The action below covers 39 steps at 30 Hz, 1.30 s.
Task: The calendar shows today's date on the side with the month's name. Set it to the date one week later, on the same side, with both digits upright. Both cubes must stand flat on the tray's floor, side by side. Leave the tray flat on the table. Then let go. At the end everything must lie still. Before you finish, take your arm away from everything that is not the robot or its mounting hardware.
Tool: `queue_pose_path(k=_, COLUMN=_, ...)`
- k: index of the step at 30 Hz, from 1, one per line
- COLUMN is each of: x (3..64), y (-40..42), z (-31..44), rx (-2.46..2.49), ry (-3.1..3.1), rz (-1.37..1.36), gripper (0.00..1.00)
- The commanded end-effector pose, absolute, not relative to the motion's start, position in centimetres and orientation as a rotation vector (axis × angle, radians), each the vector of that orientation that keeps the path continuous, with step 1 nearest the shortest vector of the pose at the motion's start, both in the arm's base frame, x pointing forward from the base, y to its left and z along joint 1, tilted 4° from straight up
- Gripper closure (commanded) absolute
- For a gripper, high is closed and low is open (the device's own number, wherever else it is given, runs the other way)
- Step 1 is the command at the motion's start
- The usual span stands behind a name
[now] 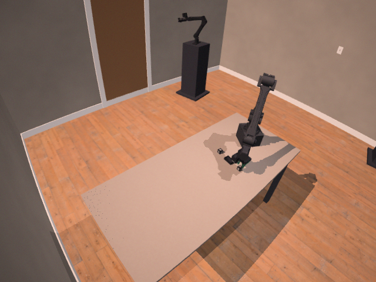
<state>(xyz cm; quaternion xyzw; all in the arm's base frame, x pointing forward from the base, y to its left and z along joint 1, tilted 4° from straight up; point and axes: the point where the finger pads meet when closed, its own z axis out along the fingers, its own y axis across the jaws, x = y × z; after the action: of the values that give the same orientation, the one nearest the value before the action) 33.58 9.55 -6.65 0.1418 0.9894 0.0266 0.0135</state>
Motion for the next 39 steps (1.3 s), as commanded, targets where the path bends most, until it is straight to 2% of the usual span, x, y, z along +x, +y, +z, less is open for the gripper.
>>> queue_pose_path(k=1, x=36.5, y=9.8, z=-2.5, rx=0.429, ry=3.01, rz=0.126, gripper=0.56)
queue_pose_path(k=7, x=36.4, y=9.7, z=0.9, rx=0.429, ry=3.006, rz=0.129, gripper=0.56)
queue_pose_path(k=18, x=36.3, y=9.7, z=2.7, rx=0.426, ry=3.005, rz=0.13, gripper=0.56)
queue_pose_path(k=19, x=36.2, y=9.7, z=2.4, rx=0.428, ry=3.011, rz=0.127, gripper=0.0)
queue_pose_path(k=39, x=36.2, y=9.6, z=2.3, rx=0.428, ry=3.01, rz=0.127, gripper=0.0)
